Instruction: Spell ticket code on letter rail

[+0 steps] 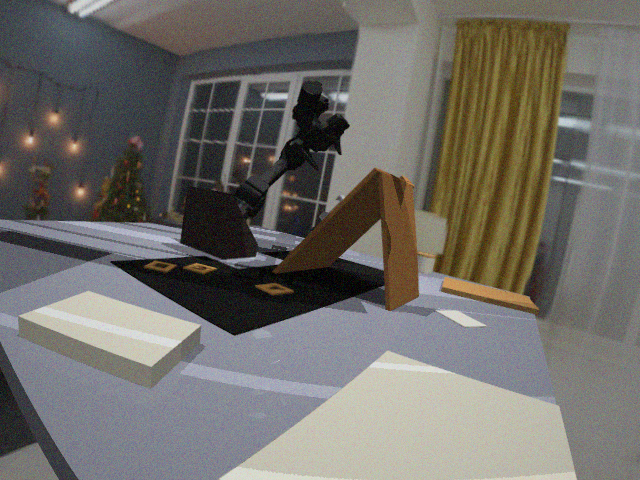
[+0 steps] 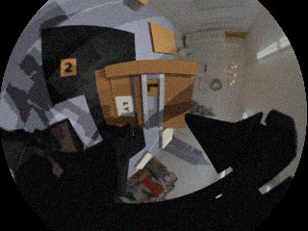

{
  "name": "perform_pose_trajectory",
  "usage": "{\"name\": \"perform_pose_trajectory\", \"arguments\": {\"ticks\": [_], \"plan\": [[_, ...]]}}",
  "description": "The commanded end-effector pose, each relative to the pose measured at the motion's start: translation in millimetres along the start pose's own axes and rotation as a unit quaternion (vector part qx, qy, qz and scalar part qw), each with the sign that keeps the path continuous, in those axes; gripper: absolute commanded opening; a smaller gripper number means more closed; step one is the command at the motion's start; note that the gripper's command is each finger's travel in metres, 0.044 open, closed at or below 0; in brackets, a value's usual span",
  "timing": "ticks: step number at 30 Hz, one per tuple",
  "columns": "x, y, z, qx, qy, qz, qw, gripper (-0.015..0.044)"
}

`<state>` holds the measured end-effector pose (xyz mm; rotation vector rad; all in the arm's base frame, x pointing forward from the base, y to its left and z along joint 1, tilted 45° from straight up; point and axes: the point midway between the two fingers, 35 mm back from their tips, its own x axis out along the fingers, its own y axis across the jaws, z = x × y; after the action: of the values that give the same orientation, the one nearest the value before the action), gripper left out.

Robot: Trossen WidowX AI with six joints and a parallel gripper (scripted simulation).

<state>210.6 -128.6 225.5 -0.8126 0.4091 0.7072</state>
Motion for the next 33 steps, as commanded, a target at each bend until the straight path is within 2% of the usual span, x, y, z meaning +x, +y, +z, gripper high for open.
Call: {"name": "perform_pose_trajectory", "arguments": {"ticks": [1, 11, 21, 33], "plan": [[30, -7, -40, 0.027, -0.01, 0.056, 0.998, 0.034], [132, 6, -131, 0.059, -0.018, 0.195, 0.979, 0.034], [242, 80, -205, 0.069, -0.021, 0.33, 0.941, 0.034], [254, 91, -217, 0.069, -0.021, 0.343, 0.937, 0.034]]}}
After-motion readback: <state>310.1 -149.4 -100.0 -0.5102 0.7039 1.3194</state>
